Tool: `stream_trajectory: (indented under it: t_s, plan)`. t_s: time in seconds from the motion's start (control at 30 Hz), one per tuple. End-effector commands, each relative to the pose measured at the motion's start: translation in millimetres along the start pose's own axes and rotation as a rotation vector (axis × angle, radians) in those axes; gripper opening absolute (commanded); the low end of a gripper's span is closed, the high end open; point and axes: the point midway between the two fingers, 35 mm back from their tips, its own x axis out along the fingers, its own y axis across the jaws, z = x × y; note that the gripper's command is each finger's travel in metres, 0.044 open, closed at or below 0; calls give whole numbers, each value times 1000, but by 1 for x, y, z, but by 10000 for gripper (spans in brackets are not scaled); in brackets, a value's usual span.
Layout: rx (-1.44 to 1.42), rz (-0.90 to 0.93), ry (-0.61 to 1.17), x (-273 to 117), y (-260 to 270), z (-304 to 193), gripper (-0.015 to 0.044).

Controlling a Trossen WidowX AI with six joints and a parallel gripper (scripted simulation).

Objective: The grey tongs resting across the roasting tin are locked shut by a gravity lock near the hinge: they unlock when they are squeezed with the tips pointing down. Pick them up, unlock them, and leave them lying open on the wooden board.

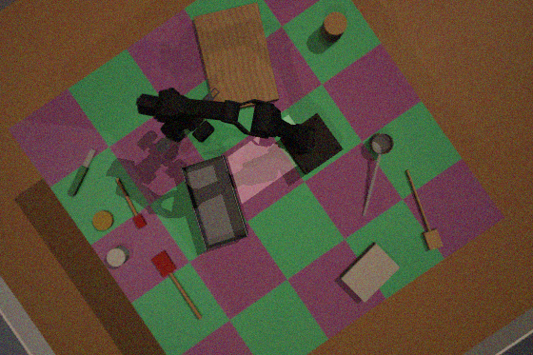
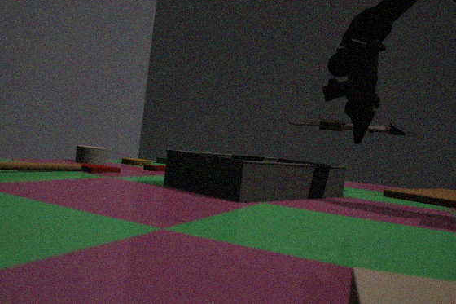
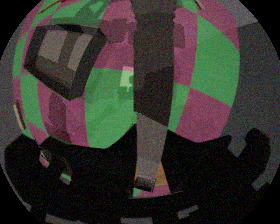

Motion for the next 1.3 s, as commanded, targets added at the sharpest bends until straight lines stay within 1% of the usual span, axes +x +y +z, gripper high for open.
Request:
stream_trajectory:
  t_s: [0.0,0.63,1.27]
  plan:
    - [-30,-4,-5,-2,-16,-19,-150]
    - [-221,-10,8,-3,-71,-131,-150]
    - [-438,-12,21,-6,-88,-252,-150]
